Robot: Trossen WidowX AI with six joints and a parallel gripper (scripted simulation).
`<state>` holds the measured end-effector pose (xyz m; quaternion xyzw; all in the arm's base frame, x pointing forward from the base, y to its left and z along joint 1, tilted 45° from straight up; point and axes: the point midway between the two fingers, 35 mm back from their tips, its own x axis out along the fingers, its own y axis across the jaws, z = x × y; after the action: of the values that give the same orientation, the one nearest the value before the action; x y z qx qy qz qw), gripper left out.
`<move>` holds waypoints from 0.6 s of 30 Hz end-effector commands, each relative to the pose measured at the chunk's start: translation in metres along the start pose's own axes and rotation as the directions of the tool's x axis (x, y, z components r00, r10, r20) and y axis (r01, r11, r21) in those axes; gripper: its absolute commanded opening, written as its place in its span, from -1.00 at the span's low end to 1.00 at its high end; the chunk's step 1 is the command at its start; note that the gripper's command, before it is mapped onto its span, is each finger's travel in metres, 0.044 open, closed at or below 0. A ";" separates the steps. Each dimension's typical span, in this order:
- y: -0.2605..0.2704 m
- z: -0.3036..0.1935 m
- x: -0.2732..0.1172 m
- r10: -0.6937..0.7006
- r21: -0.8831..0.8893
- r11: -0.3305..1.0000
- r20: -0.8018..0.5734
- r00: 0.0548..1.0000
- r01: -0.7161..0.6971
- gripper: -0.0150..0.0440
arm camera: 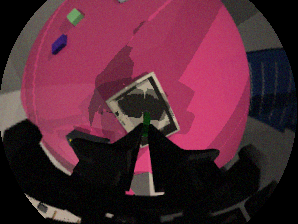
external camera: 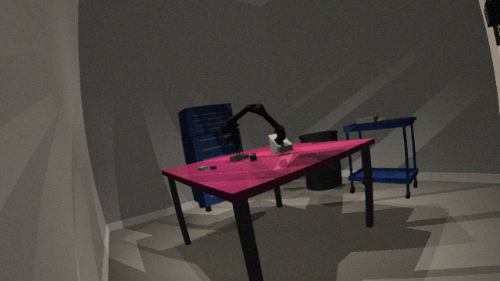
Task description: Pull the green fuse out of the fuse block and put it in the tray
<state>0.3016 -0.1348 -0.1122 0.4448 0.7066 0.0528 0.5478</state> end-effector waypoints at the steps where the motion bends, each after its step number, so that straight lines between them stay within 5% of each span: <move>1: -0.001 -0.003 0.011 0.008 0.012 1.000 -0.014 1.000 -0.008 -0.49; 11: -0.001 -0.003 0.013 0.008 0.012 1.000 -0.014 1.000 -0.008 -0.49; 18: 0.000 -0.002 0.010 0.001 0.002 1.000 -0.007 1.000 -0.001 0.13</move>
<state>0.2998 -0.1275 -0.1188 0.4458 0.7082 0.0538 0.5447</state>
